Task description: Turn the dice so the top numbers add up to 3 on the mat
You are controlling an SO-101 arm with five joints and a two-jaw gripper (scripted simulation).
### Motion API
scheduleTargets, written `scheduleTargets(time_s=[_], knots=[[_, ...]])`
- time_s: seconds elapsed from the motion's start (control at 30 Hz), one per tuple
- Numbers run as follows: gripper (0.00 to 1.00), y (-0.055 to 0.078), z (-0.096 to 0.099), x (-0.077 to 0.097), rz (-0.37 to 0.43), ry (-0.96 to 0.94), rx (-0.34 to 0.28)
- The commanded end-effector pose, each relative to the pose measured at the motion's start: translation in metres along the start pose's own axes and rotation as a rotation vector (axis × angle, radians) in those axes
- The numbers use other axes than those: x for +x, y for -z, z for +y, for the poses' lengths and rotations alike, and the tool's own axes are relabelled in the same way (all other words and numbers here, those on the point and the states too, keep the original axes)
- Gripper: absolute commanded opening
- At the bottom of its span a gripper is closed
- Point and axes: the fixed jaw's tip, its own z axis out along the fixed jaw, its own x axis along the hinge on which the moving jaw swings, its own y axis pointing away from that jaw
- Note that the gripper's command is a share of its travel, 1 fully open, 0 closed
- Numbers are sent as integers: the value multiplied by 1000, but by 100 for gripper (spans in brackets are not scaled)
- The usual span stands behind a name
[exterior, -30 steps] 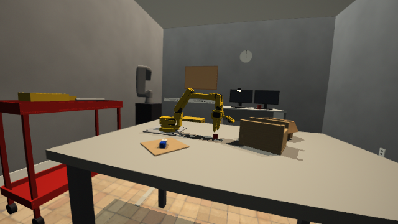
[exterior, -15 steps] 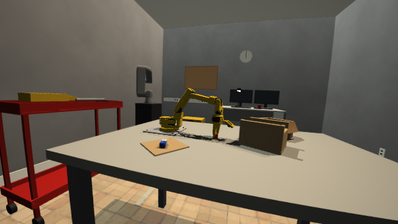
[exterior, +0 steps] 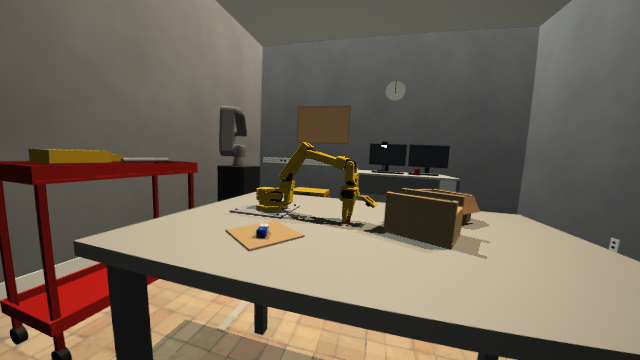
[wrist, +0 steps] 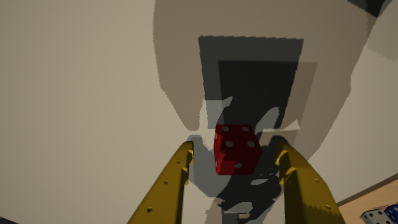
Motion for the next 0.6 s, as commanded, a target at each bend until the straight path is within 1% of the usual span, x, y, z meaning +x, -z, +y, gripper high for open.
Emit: scheduleTargets(time_s=[0.0,0.23,0.57], knots=[[28,-5,3,4,22,2,1],[27,-5,2,4,23,2,1],[22,-5,-1,4,23,2,1]])
